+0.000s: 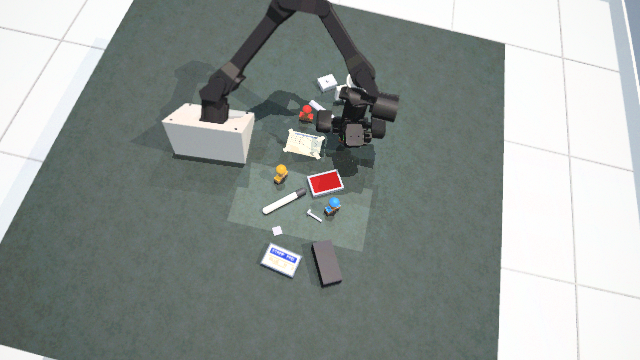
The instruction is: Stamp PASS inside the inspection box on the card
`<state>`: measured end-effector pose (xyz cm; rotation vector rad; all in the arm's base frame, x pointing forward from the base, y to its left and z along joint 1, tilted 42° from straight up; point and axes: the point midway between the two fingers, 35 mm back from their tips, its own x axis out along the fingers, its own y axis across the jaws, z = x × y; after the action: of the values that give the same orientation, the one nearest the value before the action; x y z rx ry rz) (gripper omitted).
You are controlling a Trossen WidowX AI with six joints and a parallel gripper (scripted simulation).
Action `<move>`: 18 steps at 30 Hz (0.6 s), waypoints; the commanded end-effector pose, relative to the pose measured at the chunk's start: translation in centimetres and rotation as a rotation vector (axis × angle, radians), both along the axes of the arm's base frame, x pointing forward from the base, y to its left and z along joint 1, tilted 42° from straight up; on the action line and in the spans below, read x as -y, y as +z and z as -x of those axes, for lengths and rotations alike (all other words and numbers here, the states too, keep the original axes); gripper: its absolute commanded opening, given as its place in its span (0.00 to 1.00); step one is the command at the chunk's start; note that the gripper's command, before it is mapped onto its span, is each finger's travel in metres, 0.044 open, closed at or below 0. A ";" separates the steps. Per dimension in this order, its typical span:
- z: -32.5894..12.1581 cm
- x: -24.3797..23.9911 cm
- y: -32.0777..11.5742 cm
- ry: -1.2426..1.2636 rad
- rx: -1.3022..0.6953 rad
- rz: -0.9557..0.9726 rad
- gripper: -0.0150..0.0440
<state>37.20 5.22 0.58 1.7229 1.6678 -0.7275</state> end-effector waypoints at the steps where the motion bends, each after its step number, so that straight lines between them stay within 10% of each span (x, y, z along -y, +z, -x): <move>1: 0.3 -0.7 -0.7 0.000 -0.013 -0.008 0.25; 12: 0.4 -1.3 -1.3 0.000 -0.013 -0.010 0.25; 18: 0.1 -1.1 -1.1 0.002 -0.004 -0.002 0.52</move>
<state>37.03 6.32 -0.58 1.7220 1.6741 -0.7289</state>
